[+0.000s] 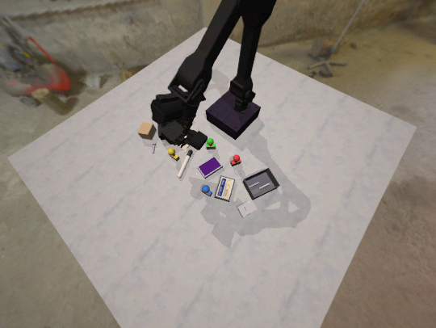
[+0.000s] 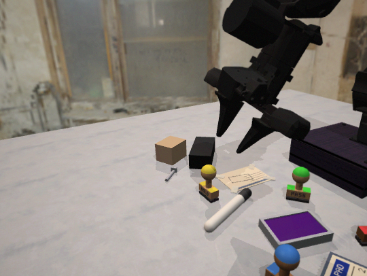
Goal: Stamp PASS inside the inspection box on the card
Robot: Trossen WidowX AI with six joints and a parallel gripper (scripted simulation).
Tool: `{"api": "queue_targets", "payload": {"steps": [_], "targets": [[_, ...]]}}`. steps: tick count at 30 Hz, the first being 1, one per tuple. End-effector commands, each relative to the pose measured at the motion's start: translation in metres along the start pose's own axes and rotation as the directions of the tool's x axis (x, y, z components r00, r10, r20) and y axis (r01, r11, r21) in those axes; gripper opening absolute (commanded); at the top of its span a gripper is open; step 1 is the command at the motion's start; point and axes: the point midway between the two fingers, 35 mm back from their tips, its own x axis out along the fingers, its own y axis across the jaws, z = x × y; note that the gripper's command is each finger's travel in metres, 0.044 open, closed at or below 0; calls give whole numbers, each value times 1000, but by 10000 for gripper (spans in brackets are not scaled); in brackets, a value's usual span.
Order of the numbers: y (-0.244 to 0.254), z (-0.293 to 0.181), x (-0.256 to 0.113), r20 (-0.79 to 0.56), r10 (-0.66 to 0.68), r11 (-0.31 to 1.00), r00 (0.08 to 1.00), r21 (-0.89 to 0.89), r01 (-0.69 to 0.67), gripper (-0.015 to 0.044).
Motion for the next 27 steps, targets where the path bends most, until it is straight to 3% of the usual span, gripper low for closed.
{"api": "queue_targets", "payload": {"steps": [1, 5, 27], "targets": [[60, -49, -24, -223, 224, 966, 949, 180, -186, 229], [77, -76, -39, -345, 308, 935, 887, 280, -216, 229], [82, -83, -23, -346, 308, 935, 886, 280, -216, 229]]}}
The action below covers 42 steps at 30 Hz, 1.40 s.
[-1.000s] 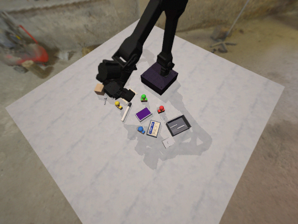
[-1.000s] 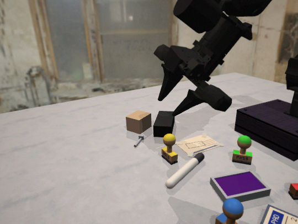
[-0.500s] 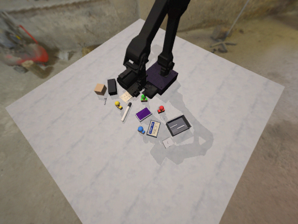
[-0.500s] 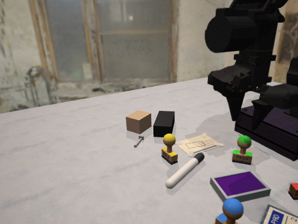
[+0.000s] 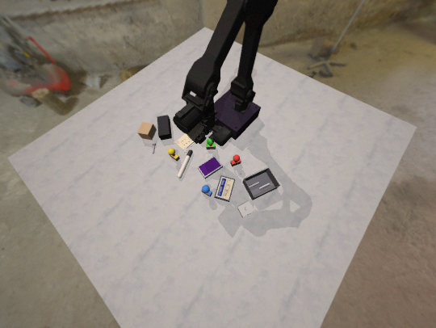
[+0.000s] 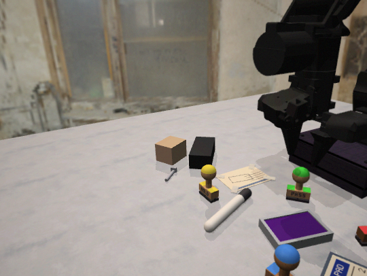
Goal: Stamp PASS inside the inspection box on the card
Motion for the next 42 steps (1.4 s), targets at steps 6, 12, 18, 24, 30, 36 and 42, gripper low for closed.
{"api": "queue_targets", "payload": {"steps": [6, 12, 18, 24, 30, 36, 42], "targets": [[1, 1, 15, 0, 3, 1000, 1000, 4, -3, 229], [1, 1, 25, 0, 3, 1000, 1000, 4, -3, 229], [1, 0, 35, -1, 3, 1000, 1000, 4, -3, 229], [1, -1, 44, -1, 3, 1000, 1000, 4, -3, 229], [0, -2, 54, -1, 3, 1000, 1000, 4, -3, 229], [0, -3, 62, -1, 3, 1000, 1000, 4, -3, 229], [0, -3, 60, -3, 0, 1000, 1000, 0, 0, 203]]}}
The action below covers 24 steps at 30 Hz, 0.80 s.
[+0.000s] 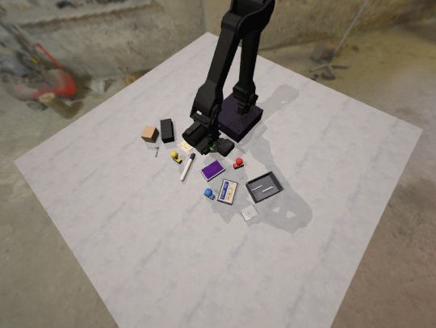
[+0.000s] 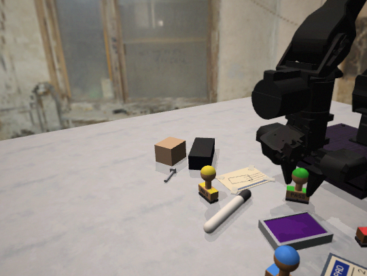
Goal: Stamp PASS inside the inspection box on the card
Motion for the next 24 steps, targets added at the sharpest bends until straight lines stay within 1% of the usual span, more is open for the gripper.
{"api": "queue_targets", "payload": {"steps": [1, 17, 20, 21, 24], "targets": [[0, 0, 0, 0, 0, 1000, 1000, 0, 0, 196], [0, 0, 0, 0, 0, 1000, 1000, 0, 0, 89], [0, 0, -1, 0, 0, 1000, 1000, 0, 0, 11], [0, 0, -2, 0, 0, 1000, 1000, 0, 0, 0], [0, 1, -3, 0, 0, 1000, 1000, 0, 0, 0]]}}
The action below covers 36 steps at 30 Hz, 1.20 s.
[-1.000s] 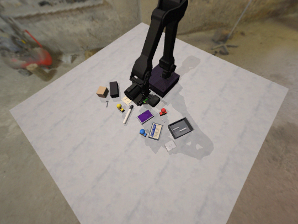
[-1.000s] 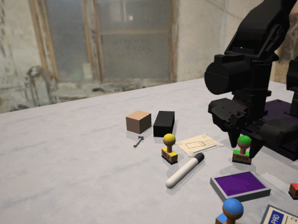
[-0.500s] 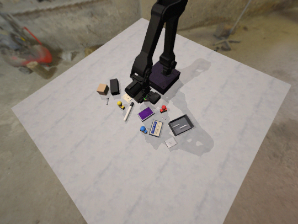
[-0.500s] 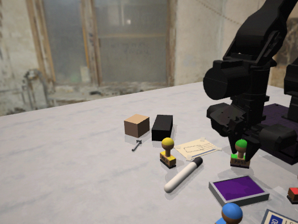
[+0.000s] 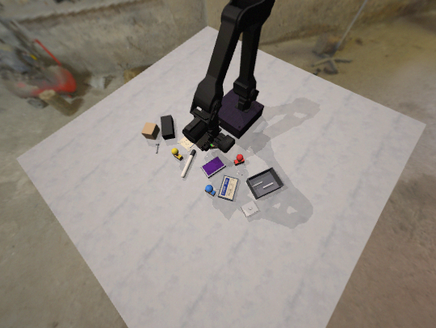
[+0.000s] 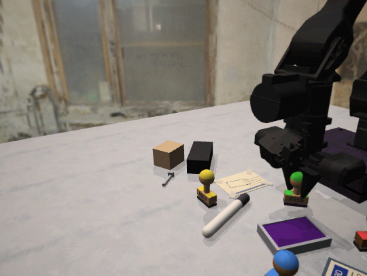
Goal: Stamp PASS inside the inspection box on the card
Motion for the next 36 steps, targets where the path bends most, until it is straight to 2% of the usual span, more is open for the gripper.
{"api": "queue_targets", "payload": {"steps": [1, 36], "targets": [[0, 0, -2, 0, -1, 1000, 1000, 0, 1, 0], [0, 2, -18, 0, 0, 1000, 1000, 0, 0, 0]]}}
